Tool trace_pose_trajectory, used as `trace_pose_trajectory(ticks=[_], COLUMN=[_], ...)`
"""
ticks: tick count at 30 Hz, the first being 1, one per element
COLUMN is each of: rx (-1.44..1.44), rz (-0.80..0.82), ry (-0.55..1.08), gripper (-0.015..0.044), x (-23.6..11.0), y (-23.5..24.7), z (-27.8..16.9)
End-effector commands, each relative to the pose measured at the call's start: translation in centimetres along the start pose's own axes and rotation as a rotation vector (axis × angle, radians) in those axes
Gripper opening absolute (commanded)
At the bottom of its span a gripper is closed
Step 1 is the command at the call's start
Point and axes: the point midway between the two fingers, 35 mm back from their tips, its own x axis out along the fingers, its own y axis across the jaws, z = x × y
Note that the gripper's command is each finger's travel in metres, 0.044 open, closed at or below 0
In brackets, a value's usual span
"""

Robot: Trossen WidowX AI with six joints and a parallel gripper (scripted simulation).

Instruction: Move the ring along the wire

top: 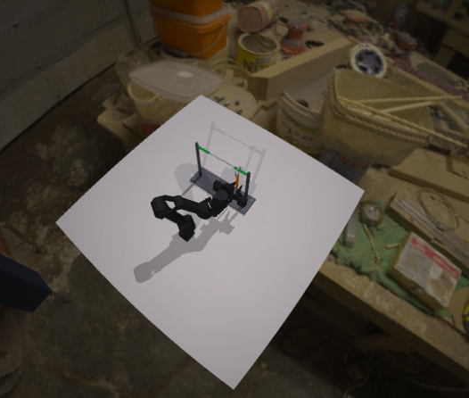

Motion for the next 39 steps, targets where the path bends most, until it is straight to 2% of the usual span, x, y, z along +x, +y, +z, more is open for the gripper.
trace_pose_trajectory(ticks=[1, 27, 39], rx=[0.006, 0.006, 0.001], rz=[-0.005, -0.005, 0.001], ry=[-0.001, -0.003, -0.002], gripper=[0.016, 0.016, -0.015], x=[0.72, 1.59, 1.58], y=[0.01, 0.18, 0.27], z=[-0.08, -0.23, -0.25])
